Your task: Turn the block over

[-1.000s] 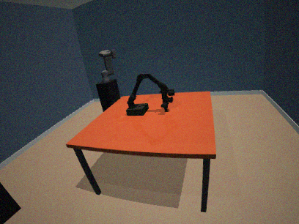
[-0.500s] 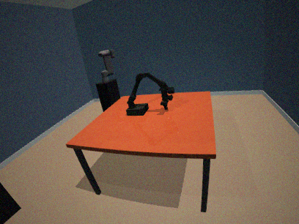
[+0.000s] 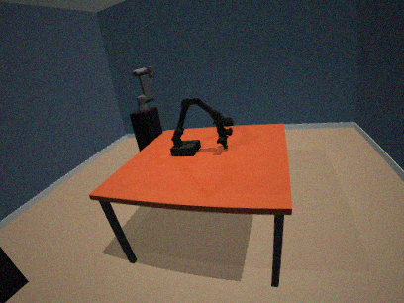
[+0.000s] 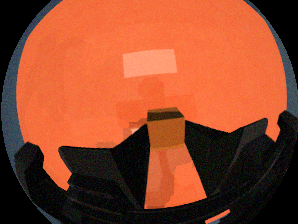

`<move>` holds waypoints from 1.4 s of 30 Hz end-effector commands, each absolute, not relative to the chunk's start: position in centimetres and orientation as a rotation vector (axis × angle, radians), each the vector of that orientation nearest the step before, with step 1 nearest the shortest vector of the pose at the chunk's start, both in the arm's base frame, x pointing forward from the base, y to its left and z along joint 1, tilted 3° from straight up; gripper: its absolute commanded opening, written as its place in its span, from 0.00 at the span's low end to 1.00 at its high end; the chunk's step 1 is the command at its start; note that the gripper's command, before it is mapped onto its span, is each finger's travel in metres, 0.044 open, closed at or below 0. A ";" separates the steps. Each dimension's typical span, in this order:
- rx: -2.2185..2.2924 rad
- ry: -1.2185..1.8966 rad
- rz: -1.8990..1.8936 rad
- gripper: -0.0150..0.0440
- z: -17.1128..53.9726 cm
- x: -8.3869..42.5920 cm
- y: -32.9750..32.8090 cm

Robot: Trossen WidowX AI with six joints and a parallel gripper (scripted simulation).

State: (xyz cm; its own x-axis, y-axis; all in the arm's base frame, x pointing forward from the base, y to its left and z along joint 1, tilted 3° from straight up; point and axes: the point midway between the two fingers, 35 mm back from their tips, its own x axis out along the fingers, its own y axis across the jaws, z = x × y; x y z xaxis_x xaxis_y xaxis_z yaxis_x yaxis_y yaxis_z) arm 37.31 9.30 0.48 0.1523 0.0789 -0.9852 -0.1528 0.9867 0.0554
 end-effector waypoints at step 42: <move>-0.014 0.834 0.161 0.25 -2.1 37.6 9.5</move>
